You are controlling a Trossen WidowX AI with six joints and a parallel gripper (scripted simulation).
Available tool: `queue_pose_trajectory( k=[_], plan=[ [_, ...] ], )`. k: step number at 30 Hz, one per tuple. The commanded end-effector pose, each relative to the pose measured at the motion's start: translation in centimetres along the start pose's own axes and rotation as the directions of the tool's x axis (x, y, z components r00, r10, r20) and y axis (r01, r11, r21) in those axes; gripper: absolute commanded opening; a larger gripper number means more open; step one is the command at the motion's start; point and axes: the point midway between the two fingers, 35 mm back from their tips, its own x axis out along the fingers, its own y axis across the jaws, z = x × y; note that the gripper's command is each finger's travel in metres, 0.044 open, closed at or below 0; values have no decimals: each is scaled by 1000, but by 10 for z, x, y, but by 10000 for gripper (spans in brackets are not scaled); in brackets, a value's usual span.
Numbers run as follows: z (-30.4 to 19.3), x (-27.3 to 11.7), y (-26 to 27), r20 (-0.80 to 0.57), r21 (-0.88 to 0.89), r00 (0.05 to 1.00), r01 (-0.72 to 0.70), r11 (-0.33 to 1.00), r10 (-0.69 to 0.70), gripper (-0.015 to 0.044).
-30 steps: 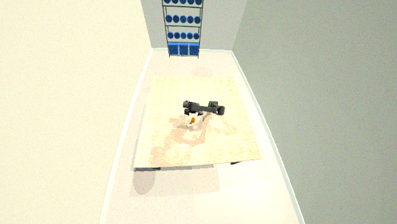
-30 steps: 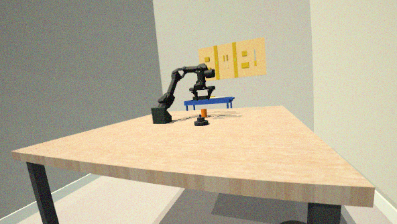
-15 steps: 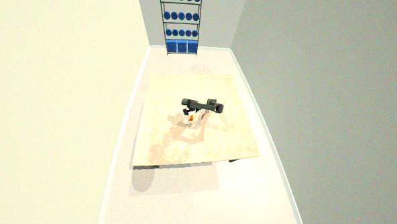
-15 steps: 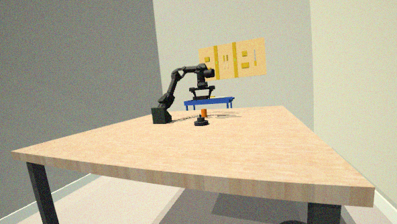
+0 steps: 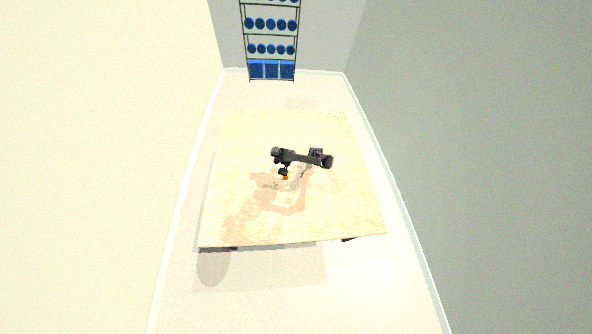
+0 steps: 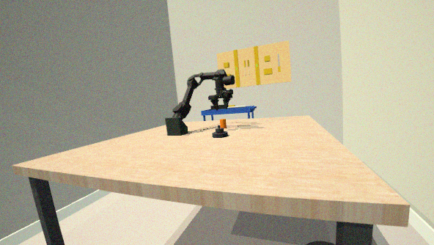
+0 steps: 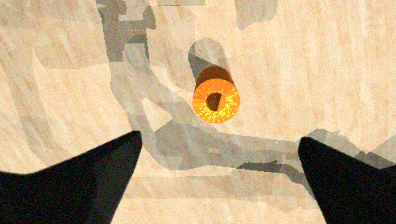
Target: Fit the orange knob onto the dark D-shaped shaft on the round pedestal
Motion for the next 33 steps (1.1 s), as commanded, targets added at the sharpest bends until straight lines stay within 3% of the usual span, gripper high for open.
queue_pose_trajectory(
  k=[1, 11, 17, 33],
  plan=[
    [0, 0, 1, 0, -320, 1000, -5, 947, 6, 440],
    [0, 1, 1, 0, -320, 1000, -5, 947, 6, 440],
    [0, 34, 1, 0, -321, 1000, -7, 947, 7, 440],
    [1, 60, 1, 0, -321, 1000, -6, 947, 6, 440]
  ],
)
